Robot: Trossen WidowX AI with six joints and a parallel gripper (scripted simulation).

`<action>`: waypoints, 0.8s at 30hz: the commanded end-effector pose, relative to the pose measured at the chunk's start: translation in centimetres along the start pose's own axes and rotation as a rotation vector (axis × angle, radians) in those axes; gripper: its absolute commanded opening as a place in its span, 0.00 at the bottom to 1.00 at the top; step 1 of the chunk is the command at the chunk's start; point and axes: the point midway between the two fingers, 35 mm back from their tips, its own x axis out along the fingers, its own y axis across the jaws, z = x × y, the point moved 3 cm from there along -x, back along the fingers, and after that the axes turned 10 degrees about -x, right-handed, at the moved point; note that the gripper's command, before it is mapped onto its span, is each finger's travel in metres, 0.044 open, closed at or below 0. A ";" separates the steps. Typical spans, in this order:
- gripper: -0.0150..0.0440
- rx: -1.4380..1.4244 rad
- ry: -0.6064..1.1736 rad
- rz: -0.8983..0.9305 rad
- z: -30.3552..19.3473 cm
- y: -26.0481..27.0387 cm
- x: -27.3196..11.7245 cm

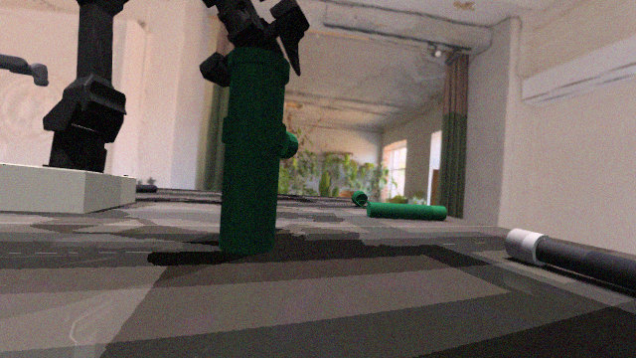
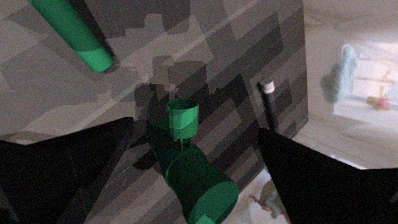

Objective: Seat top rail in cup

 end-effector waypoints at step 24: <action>1.00 -0.112 0.035 -0.008 -1.5 2.3 6.0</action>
